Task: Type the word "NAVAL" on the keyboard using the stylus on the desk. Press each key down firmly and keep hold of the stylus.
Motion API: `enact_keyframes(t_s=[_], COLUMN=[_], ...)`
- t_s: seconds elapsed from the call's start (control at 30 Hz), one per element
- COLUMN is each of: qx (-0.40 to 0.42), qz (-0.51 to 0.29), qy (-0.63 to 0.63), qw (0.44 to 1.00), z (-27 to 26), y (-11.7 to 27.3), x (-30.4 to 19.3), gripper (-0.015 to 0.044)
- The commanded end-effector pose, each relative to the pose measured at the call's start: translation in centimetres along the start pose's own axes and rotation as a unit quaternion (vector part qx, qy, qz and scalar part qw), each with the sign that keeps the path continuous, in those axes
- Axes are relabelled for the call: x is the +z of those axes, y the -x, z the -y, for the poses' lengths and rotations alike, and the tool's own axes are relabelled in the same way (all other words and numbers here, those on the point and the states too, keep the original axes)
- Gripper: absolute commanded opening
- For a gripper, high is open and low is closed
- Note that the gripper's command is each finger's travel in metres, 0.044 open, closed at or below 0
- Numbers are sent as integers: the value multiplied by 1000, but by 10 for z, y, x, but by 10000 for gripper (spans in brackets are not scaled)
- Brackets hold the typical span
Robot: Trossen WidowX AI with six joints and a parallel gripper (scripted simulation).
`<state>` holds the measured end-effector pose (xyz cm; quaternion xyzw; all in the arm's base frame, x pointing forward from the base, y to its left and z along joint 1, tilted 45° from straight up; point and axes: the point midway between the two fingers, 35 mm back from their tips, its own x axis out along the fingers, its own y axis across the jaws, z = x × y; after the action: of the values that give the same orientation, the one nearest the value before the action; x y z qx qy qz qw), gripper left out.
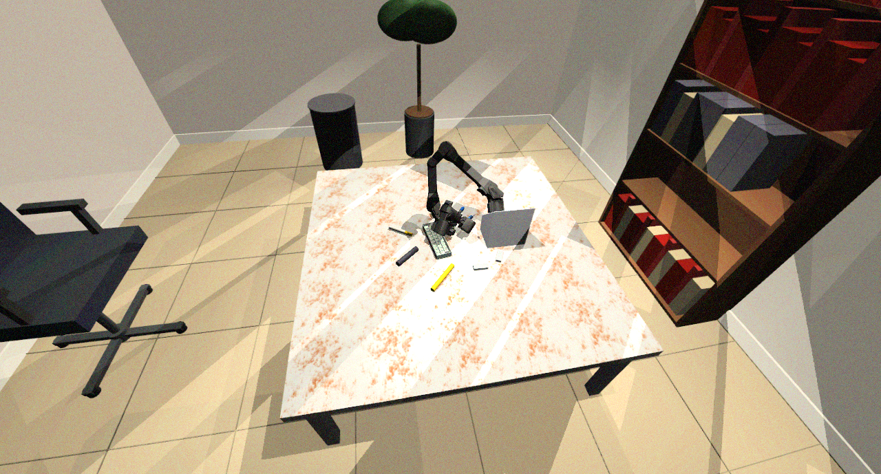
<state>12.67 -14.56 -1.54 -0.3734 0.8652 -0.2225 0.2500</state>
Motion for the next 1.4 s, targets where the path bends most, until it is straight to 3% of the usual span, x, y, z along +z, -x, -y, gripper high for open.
enact_keyframes(t_s=[0.0,0.43,0.6,0.7,1.13,1.37], qx=[-2,-2,-1,-1,0,-2], qz=[0,0,0,0,0,1], qy=[3,3,1,1,2,5], qw=[1000,1000,1000,1000,1000,1000], z=[0,0,0,0,0,1], y=[-3,-6,-5,-5,33,36], x=[3,5,4,4,-28,-21], gripper=[150,150,19,0,0,0])
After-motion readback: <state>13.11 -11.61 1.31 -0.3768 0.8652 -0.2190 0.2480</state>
